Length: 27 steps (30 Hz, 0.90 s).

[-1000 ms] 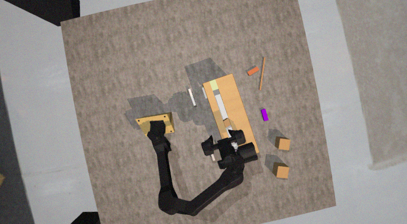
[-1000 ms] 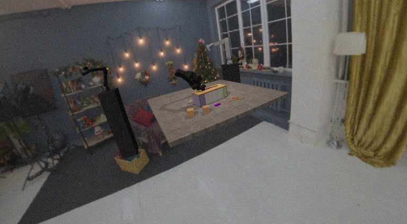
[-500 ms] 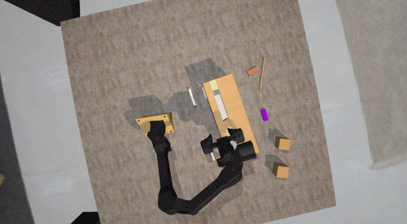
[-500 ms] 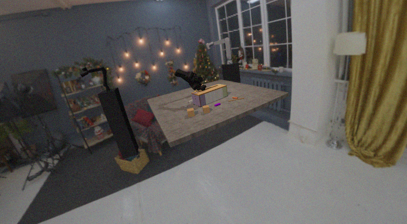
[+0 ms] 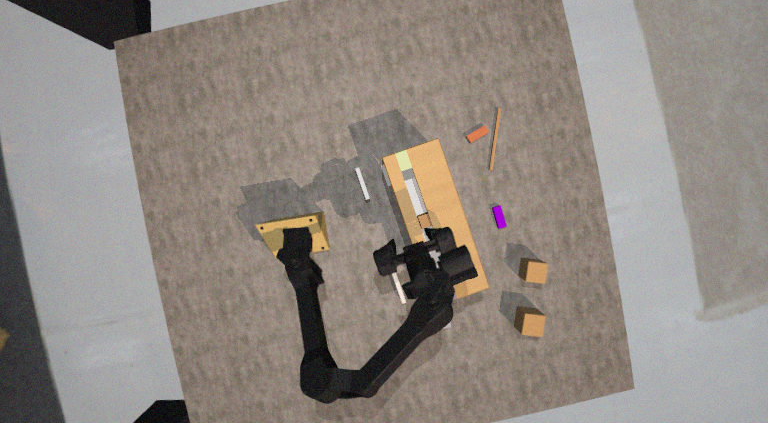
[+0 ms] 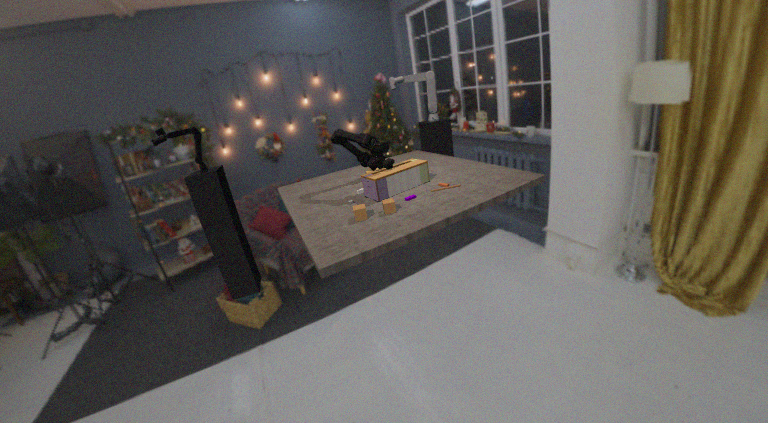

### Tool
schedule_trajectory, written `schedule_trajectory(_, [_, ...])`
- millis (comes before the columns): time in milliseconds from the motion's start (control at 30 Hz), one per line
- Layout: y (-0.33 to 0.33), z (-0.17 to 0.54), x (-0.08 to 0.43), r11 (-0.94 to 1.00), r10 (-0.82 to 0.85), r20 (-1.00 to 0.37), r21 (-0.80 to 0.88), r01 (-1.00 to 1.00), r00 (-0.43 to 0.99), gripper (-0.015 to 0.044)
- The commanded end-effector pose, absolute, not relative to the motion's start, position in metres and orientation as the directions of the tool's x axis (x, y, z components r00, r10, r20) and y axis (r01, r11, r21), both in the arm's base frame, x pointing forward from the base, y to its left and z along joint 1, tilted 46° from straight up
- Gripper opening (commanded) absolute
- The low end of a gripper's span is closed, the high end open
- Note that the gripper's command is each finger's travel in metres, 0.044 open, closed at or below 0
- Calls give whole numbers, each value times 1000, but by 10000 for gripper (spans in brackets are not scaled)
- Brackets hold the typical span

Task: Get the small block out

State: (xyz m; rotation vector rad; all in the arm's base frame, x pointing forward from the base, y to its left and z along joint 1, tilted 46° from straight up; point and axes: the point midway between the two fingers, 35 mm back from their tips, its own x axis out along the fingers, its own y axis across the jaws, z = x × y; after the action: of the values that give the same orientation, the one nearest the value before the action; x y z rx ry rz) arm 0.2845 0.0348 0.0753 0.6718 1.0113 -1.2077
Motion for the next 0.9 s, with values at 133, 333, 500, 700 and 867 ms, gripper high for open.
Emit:
schedule_trajectory(133, [48,57,277,254,-432,-901,-97,962,23,400])
schedule_trajectory(333, [58,47,274,254,-432,-902,-97,962,23,400])
schedule_trajectory(500, [67,37,270,254,-431,-902,-97,962,23,400])
schedule_trajectory(700, [78,26,266,254,-430,-902,-97,962,22,400])
schedule_trajectory(867, [87,17,263,254,-430,-903,-97,962,22,400])
